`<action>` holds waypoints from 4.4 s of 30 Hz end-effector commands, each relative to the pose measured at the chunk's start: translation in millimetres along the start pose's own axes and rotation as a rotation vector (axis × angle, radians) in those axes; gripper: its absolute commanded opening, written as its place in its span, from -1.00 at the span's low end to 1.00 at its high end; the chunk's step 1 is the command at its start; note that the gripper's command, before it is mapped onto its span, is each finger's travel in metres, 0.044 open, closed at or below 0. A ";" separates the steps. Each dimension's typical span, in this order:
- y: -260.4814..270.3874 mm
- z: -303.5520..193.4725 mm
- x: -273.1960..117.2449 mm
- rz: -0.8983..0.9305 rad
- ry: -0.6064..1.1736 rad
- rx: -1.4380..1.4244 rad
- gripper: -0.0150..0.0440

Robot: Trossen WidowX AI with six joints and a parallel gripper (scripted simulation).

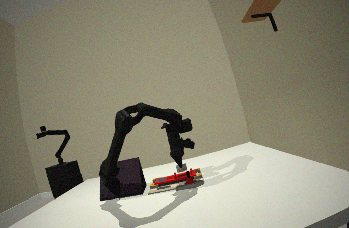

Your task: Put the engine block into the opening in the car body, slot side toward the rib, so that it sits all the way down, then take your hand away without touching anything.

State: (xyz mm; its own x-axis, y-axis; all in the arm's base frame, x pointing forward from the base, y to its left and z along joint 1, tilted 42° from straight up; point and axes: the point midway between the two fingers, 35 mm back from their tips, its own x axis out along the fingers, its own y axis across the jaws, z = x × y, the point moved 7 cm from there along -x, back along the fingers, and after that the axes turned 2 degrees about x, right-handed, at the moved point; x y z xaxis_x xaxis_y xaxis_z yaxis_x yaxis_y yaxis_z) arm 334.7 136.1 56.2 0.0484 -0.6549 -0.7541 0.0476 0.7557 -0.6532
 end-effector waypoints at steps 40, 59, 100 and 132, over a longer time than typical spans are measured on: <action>1.3 -0.1 4.6 0.003 0.000 0.045 0.05; 1.1 -0.1 9.6 0.002 0.000 0.007 0.05; 1.0 -0.2 20.2 0.002 0.000 0.010 0.05; 0.7 -0.3 24.2 0.004 0.003 0.016 1.00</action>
State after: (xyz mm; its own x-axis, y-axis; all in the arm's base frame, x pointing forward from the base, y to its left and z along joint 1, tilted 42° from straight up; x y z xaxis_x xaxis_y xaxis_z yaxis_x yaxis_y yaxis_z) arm 335.6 120.8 37.3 0.0458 -0.6516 -0.7572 0.0637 0.7584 -0.6487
